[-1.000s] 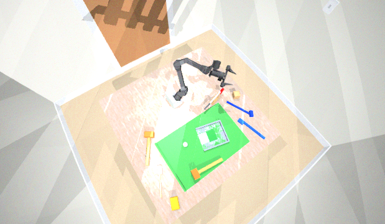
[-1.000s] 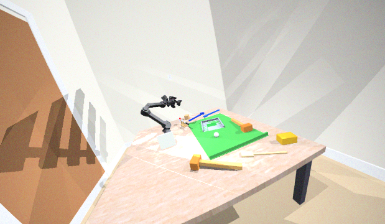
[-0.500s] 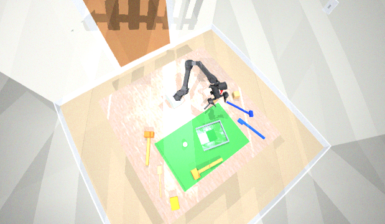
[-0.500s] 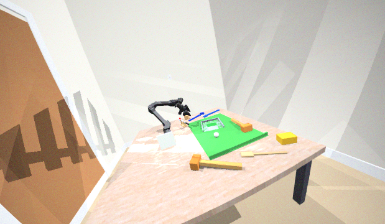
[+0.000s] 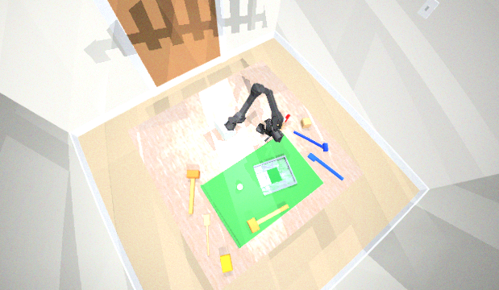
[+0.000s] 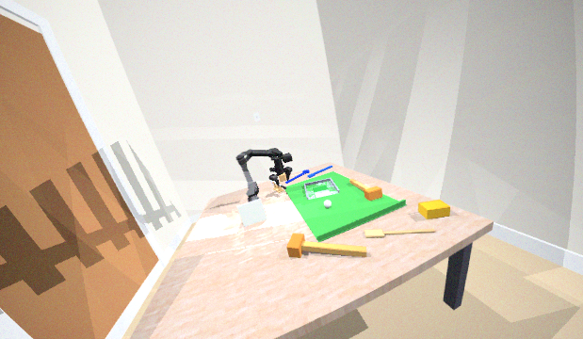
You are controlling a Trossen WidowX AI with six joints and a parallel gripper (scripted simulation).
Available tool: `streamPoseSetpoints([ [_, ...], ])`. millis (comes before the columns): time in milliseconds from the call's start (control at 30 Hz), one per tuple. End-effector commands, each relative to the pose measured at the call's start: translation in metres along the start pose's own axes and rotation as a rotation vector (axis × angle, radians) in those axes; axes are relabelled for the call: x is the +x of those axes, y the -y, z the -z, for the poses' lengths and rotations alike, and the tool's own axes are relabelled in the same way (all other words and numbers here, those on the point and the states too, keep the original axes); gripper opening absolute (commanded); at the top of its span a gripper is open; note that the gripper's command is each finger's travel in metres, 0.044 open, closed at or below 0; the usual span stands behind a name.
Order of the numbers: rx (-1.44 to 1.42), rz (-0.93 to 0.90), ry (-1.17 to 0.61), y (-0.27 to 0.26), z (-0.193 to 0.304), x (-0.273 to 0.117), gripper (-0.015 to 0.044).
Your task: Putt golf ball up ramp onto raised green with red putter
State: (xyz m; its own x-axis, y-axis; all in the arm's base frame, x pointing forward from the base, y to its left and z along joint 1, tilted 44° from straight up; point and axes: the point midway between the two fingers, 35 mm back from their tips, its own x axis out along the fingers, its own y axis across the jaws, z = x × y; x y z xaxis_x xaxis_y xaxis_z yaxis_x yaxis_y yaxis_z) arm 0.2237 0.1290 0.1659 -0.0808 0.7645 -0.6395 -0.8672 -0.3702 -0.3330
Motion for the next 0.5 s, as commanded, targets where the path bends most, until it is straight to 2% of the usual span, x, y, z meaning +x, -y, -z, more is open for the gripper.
streamPoseSetpoints([
  [0,0.209,-0.011,0.154,-0.004,-0.001,-0.006,0.0440],
  [267,0.209,-0.011,0.154,-0.004,-0.001,-0.005,0.0440],
  [467,0.209,-0.011,0.154,-0.005,0.001,0.014,0.0440],
])
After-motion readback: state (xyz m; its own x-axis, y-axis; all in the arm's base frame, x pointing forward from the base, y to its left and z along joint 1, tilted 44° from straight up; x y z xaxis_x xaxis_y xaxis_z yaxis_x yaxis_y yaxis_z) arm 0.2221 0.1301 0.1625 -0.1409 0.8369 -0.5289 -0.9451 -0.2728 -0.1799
